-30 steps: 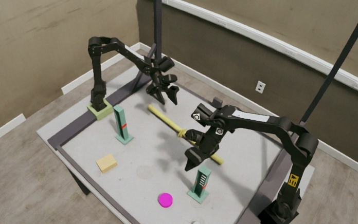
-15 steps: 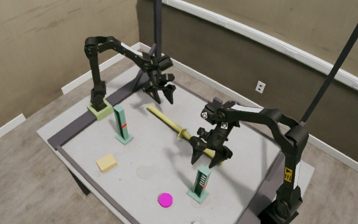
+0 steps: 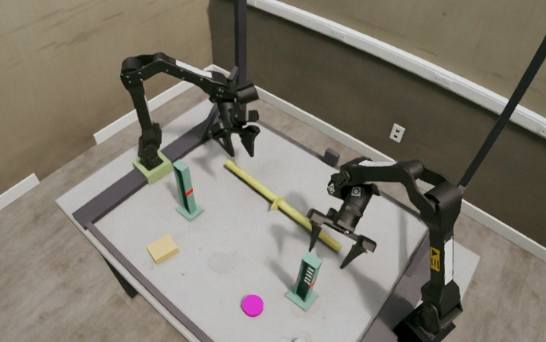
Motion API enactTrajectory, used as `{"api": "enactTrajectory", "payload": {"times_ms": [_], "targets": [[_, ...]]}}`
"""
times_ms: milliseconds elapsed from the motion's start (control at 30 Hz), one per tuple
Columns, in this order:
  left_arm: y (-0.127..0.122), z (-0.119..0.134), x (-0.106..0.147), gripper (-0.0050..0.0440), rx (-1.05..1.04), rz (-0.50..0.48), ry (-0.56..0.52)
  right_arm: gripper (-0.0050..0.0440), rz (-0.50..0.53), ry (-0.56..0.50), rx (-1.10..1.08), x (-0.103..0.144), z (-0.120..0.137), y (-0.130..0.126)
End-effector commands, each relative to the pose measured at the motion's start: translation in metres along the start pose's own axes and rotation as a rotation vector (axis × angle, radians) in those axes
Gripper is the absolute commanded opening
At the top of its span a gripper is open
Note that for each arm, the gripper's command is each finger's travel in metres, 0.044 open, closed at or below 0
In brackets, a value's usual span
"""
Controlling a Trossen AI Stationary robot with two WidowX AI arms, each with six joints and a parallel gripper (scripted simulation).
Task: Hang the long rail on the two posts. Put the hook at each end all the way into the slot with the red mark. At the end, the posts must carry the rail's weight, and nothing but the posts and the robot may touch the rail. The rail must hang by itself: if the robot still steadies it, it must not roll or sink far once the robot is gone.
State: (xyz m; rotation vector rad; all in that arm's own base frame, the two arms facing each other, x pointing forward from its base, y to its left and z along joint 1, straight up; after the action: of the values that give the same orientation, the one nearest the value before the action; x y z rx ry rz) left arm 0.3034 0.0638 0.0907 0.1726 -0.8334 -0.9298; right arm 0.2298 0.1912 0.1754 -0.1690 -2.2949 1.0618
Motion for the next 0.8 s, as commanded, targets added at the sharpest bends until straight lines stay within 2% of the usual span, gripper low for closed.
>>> {"api": "enactTrajectory", "payload": {"times_ms": [0, 167, 367, 767], "targets": [[-0.004, -0.004, 0.008, 0.0440, -0.184, -0.077, 0.054, 0.0440, -0.040, 0.037, -0.080, 0.014, -0.005, -0.024], [-0.009, -0.011, 0.016, 0.0440, -0.324, -0.138, 0.079, 0.0440, -0.107, 0.095, -0.138, 0.023, -0.001, -0.044], [-0.012, -0.014, 0.017, 0.0440, -0.369, -0.152, 0.093, 0.0440, -0.153, 0.157, -0.150, 0.029, 0.005, -0.059], [-0.012, -0.013, 0.018, 0.0440, -0.378, -0.155, 0.094, 0.0440, -0.223, 0.423, -0.011, 0.046, 0.050, -0.108]]}}
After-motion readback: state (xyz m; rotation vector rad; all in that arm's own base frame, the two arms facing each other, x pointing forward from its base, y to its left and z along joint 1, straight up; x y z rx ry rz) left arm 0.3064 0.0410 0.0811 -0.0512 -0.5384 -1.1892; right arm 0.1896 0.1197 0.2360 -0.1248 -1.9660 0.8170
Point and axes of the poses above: on each arm, the point midway between the two fingers, 35 mm back from their tips, its own x axis back along the fingers, its own y axis across the jaws, z = x × y, the point moved 5 cm from there along x, back along the fingers, and after that the axes turned 15 degrees about x, right-handed, at the moved point
